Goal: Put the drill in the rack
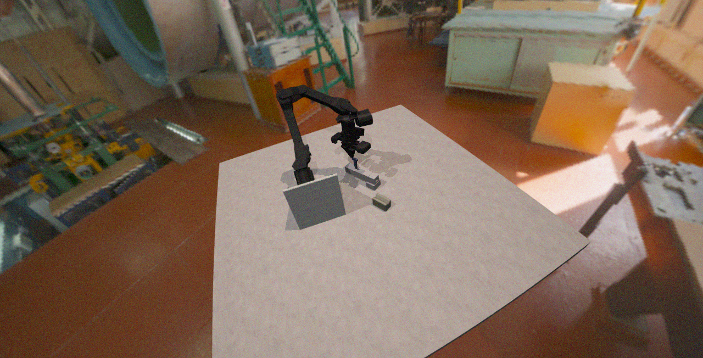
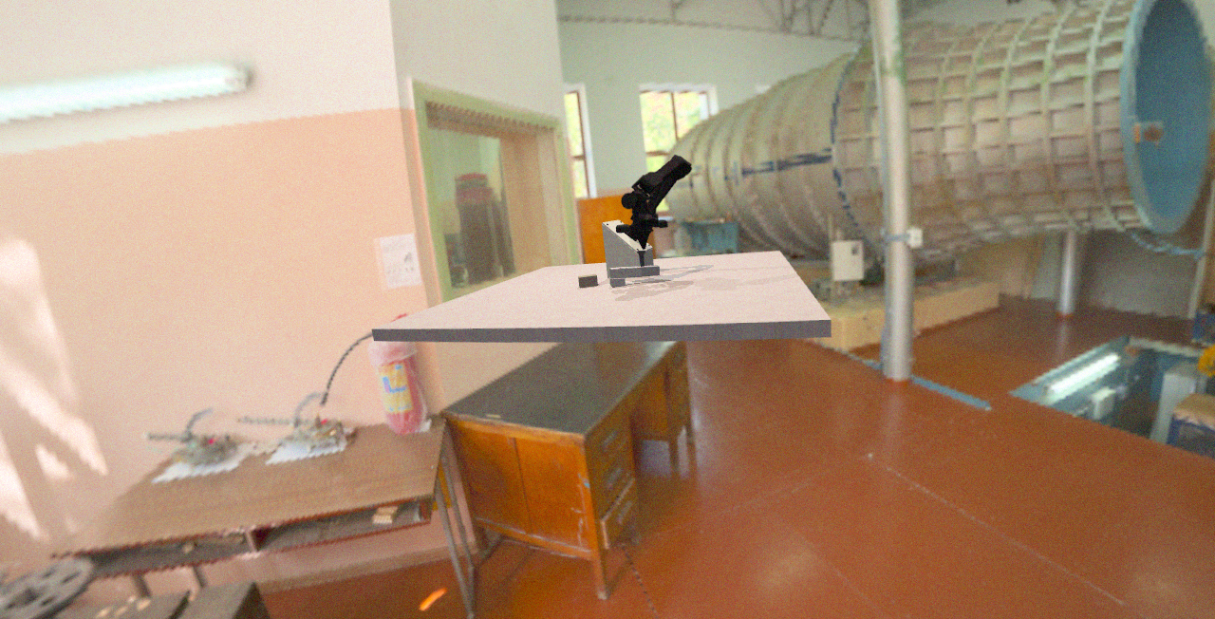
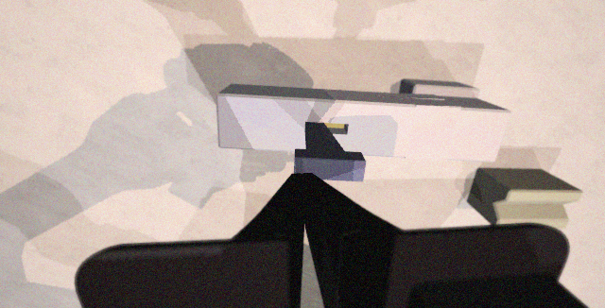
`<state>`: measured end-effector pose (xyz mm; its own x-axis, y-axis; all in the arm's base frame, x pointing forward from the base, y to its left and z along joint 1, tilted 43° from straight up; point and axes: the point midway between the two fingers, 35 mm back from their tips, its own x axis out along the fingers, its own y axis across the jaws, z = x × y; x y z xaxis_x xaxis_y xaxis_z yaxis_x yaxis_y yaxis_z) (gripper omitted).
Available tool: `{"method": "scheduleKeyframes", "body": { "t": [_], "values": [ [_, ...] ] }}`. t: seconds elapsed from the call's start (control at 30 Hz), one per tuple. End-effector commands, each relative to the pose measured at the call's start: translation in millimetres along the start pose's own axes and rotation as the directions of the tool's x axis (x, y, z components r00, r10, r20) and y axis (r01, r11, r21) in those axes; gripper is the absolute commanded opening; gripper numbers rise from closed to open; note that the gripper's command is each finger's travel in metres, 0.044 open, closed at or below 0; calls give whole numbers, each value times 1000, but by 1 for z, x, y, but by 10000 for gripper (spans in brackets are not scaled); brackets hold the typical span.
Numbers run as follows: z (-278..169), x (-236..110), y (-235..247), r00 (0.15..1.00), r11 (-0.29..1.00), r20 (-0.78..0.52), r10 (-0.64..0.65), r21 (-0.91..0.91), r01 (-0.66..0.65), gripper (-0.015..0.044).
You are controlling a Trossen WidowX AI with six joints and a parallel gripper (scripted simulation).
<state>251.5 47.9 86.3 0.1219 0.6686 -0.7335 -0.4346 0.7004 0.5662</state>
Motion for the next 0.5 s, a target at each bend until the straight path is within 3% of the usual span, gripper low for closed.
{"method": "scheduleKeyframes", "body": {
  "t": [0.0, 0.47],
  "values": [
    [1, -7, -11, 1000, 998, 23, -12, 54, 11, 0],
    [4, 8, -13, 1000, 999, 24, -11, 54, 10, 0]
  ]
}}
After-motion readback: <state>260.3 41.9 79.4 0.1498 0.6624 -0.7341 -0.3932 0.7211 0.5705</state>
